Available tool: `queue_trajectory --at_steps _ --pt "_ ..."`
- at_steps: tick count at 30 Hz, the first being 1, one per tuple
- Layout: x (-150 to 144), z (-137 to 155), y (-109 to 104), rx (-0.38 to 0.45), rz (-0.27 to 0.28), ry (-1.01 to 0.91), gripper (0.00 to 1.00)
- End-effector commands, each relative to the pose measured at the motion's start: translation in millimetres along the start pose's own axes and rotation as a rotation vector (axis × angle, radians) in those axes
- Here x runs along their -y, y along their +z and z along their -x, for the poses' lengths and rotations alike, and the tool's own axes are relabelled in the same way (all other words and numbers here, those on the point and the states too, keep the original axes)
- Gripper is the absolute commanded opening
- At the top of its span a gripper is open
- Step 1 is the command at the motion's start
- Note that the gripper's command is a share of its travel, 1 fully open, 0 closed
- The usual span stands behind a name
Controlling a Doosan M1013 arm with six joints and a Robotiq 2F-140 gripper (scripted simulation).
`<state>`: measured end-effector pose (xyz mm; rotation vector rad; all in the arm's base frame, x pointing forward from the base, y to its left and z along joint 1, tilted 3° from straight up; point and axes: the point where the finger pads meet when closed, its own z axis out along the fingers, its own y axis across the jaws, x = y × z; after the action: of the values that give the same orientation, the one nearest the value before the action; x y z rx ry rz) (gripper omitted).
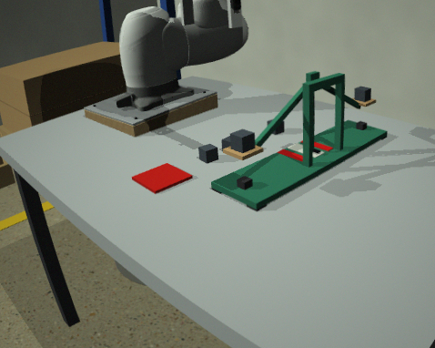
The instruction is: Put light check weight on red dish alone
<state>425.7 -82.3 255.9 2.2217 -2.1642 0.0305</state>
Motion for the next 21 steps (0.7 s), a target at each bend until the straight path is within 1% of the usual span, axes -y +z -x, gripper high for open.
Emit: queue_trajectory --at_steps 1,5,21 --pt "-11.8 5.6 -0.5 0.0 0.0 0.0 1.0" --pt "-17.3 8.2 -0.5 0.0 0.0 0.0 1.0" --pt "-17.6 8.3 -0.5 0.0 0.0 0.0 1.0"
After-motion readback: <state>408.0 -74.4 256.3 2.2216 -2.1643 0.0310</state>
